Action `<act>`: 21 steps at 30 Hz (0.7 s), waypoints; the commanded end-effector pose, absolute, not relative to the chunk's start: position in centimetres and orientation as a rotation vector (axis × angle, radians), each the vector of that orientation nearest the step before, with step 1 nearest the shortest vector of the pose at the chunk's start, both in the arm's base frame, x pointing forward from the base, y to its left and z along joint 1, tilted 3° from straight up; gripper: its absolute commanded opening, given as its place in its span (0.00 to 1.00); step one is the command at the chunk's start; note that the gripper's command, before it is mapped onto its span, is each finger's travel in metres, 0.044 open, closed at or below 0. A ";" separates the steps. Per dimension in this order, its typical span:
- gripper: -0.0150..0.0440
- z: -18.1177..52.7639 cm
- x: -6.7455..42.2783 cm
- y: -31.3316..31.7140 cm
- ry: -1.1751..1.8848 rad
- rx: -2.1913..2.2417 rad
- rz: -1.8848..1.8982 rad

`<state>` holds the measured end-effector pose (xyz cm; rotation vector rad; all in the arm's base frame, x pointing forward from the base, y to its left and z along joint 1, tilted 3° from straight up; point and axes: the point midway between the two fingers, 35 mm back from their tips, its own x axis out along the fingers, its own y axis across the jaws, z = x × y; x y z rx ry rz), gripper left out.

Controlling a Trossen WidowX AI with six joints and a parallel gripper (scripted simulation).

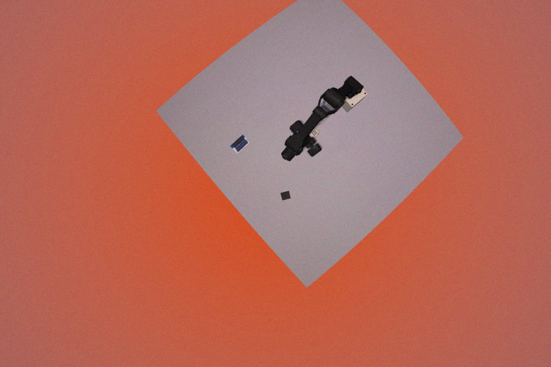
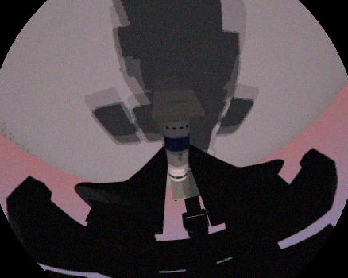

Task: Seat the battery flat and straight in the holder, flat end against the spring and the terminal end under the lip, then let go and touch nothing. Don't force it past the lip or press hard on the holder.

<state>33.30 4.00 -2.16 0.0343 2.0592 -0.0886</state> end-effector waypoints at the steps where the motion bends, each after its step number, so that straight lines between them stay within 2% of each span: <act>1: 0.38 -2.4 33.6 4.0 2.033 0.028 -0.087; 21: 0.38 -2.8 33.5 4.0 1.941 0.020 -0.088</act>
